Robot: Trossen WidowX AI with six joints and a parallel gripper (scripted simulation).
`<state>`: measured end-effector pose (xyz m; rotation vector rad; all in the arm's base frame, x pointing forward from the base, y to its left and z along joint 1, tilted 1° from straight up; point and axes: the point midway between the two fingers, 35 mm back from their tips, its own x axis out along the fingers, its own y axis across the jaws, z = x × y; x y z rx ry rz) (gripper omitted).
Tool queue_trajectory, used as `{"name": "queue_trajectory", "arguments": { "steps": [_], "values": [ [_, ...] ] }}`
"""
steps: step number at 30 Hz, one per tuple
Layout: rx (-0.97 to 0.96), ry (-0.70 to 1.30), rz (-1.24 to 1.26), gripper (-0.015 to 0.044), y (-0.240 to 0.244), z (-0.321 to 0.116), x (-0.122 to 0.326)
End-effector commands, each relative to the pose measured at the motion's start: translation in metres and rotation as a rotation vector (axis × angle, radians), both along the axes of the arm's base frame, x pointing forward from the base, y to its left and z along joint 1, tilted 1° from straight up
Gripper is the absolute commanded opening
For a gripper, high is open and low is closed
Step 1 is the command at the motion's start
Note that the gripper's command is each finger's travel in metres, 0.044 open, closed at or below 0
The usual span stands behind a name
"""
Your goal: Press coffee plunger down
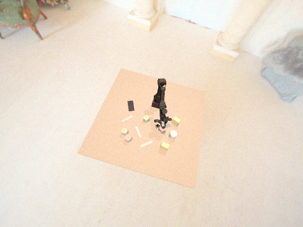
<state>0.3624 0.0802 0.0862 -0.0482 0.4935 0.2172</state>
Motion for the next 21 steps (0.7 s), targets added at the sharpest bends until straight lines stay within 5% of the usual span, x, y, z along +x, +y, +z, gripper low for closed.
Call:
{"name": "queue_trajectory", "arguments": {
  "steps": [1, 5, 17, 21],
  "values": [
    [0.000, 0.002, 0.000, 0.0115, -0.0001, -0.0003, -0.0003],
    [0.000, 0.002, 0.000, 0.0115, -0.0001, -0.0003, -0.0003],
    [0.000, 0.002, 0.000, 0.0430, -0.0001, -0.0003, -0.0003],
    [0.000, 0.002, 0.000, 0.0440, -0.0002, 0.0011, -0.0007]
  ]
}}
